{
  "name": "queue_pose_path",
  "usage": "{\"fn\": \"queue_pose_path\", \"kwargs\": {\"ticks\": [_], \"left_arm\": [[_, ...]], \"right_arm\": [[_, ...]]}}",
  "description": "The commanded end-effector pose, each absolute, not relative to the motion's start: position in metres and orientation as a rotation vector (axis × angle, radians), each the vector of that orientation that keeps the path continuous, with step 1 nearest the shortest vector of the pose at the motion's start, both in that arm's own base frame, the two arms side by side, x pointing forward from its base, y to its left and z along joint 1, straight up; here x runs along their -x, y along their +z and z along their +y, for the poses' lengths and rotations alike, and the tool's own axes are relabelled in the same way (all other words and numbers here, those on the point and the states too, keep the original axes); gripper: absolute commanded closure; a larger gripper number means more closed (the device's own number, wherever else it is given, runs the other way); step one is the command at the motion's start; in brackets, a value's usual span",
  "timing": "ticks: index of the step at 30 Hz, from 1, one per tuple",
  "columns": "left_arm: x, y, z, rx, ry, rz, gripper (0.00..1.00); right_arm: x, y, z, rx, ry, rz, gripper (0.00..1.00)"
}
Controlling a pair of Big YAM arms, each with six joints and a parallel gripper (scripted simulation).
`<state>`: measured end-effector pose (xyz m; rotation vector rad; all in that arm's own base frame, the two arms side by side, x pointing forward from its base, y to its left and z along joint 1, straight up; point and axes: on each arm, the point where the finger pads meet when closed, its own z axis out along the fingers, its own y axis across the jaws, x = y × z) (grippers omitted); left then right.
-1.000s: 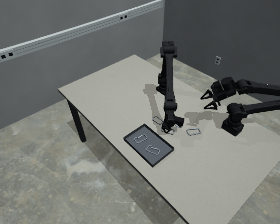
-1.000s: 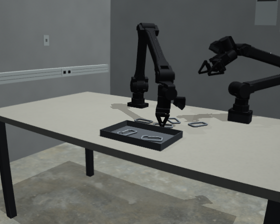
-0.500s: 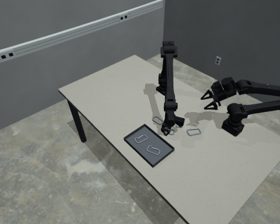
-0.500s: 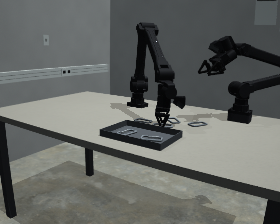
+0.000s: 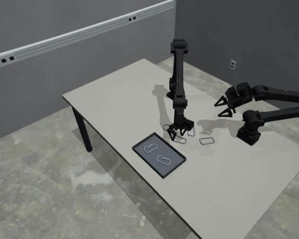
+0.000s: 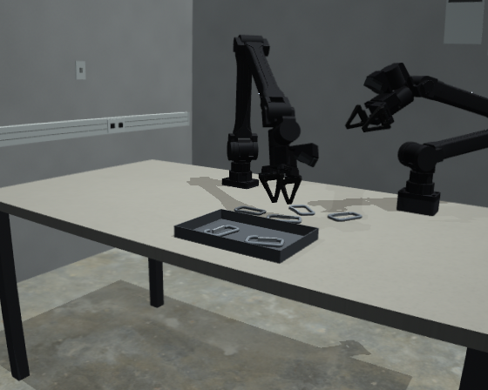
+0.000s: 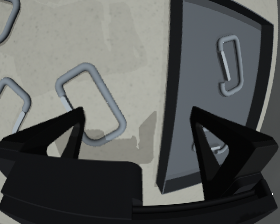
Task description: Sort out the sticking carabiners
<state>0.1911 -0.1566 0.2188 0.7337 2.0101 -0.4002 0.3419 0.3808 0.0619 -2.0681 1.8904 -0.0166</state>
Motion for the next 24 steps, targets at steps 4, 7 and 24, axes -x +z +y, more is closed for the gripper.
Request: {"fn": "queue_pose_path", "kwargs": {"ticks": [4,7,24], "left_arm": [[-0.192,0.223,-0.157,-0.717,-0.407,2.012,0.00],[-0.192,0.223,-0.157,-0.717,-0.407,2.012,0.00],[-0.192,0.223,-0.157,-0.717,-0.407,2.012,0.00]], "right_arm": [[-0.335,0.055,0.376,1.681,0.077,2.123,0.00],[-0.332,0.054,0.374,1.563,0.117,2.174,0.00],[-0.292,0.036,0.362,1.063,0.369,2.328,0.00]]}}
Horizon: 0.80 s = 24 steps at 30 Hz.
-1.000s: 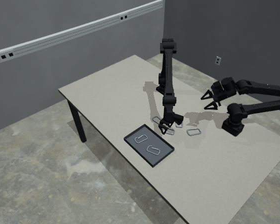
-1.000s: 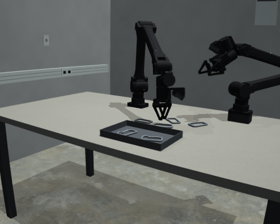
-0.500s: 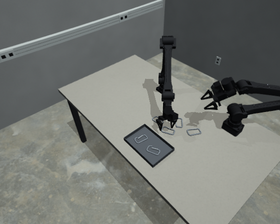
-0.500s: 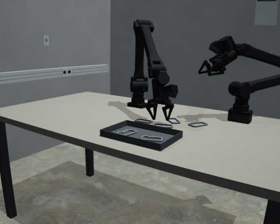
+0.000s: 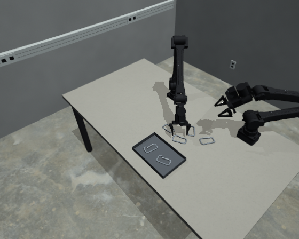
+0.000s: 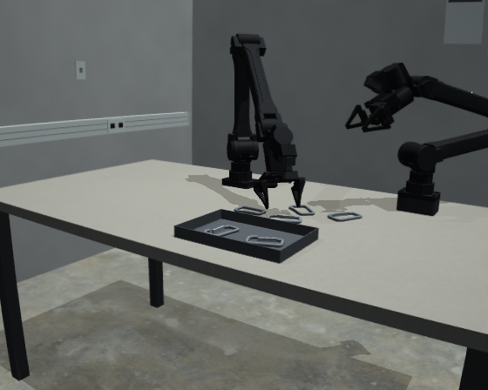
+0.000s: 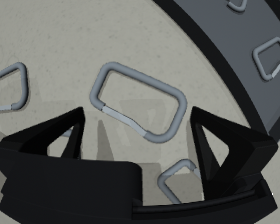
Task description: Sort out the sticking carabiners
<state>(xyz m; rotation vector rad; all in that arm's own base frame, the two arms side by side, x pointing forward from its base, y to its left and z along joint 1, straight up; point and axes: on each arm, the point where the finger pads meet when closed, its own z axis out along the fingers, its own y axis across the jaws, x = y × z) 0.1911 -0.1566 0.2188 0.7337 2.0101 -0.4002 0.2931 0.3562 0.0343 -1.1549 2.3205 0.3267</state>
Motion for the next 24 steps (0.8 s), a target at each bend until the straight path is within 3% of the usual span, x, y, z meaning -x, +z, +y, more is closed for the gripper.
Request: {"fn": "queue_pose_path", "kwargs": {"ticks": [1,15,24], "left_arm": [[-0.192,0.223,-0.157,-0.717,-0.407,2.012,0.00],[-0.192,0.223,-0.157,-0.717,-0.407,2.012,0.00],[-0.192,0.223,-0.157,-0.717,-0.407,2.012,0.00]], "right_arm": [[-0.295,0.041,0.367,1.074,0.371,2.306,0.00],[-0.331,0.053,0.366,1.054,0.331,2.328,0.00],[-0.448,0.115,0.368,0.854,0.285,2.396,0.00]]}}
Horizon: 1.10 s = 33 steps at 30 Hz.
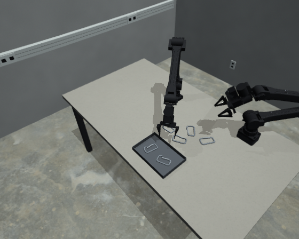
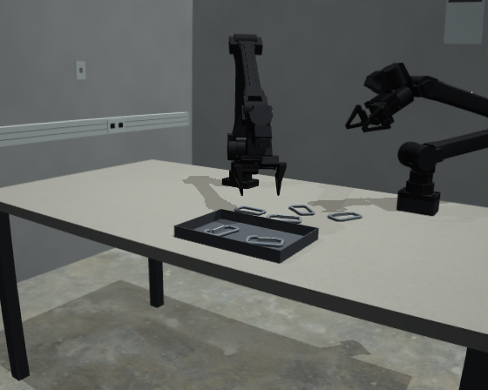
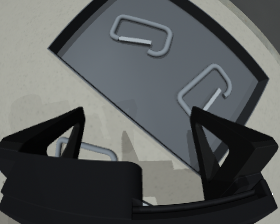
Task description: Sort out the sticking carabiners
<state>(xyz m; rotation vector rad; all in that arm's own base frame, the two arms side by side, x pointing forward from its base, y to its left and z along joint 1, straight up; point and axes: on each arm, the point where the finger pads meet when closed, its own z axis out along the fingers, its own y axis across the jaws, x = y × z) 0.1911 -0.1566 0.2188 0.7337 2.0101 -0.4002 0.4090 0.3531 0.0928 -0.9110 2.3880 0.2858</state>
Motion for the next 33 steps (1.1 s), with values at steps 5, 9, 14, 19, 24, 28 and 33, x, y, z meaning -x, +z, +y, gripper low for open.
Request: {"fn": "queue_pose_path", "kwargs": {"ticks": [5,9,14,19,24,28,33], "left_arm": [[-0.192,0.223,-0.157,-0.717,-0.407,2.012,0.00],[-0.192,0.223,-0.157,-0.717,-0.407,2.012,0.00],[-0.192,0.223,-0.157,-0.717,-0.407,2.012,0.00],[-0.192,0.223,-0.157,-0.717,-0.407,2.012,0.00],[-0.192,0.223,-0.157,-0.717,-0.407,2.012,0.00],[-0.192,0.223,-0.157,-0.717,-0.407,2.012,0.00],[-0.192,0.223,-0.157,-0.717,-0.407,2.012,0.00]], "right_arm": [[-0.483,0.134,0.370,0.803,0.270,2.407,0.00],[-0.492,0.141,0.374,0.797,0.268,2.407,0.00],[-0.504,0.145,0.371,0.776,0.260,2.410,0.00],[-0.502,0.145,0.374,0.784,0.263,2.408,0.00],[-0.502,0.145,0.374,0.784,0.263,2.408,0.00],[-0.496,0.146,0.372,0.797,0.263,2.395,0.00],[-0.496,0.146,0.372,0.797,0.263,2.395,0.00]]}}
